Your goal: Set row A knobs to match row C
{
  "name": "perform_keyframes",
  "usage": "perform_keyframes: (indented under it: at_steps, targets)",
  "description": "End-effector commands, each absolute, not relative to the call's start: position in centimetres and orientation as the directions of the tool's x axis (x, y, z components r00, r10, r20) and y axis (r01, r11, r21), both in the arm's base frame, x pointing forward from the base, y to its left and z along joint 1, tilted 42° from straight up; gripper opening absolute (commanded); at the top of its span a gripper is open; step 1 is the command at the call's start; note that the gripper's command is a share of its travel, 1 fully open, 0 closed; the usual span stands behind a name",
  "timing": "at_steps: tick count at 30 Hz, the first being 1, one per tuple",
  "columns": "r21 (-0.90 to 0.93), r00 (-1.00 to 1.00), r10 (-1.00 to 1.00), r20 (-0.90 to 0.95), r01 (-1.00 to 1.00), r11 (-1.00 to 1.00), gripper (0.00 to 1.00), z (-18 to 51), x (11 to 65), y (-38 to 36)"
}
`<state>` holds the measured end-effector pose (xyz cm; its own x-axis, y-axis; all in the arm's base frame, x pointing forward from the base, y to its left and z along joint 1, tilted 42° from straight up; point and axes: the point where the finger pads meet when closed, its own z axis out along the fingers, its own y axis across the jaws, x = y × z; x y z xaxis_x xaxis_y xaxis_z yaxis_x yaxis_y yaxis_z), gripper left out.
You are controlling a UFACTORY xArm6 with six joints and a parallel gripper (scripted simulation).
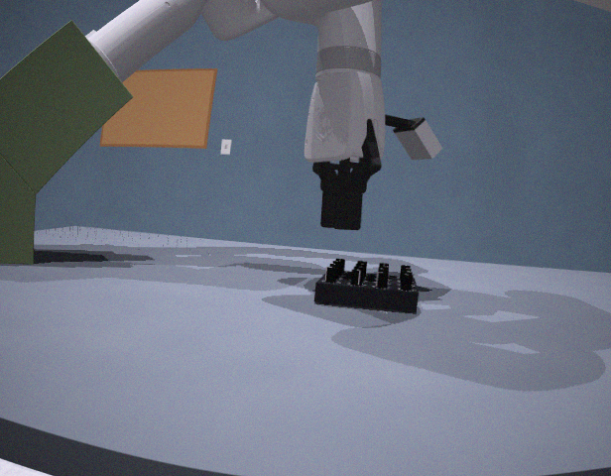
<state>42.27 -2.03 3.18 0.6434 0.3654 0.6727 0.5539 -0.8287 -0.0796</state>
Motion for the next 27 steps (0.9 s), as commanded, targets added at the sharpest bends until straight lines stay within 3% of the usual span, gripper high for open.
perform_keyframes:
  at_steps: [1,16,27]
  targets:
    - [-0.193,0.73,0.241,0.64,0.456,-0.869,0.19,3.6,42.2,-1.7]
    - [-0.465,0.857,-0.183,0.481,0.072,-0.883,0.19,4.7,41.7,-0.5]
    - [-0.487,0.86,-0.226,0.458,0.03,-0.873,0.19,4.9,41.6,-0.4]
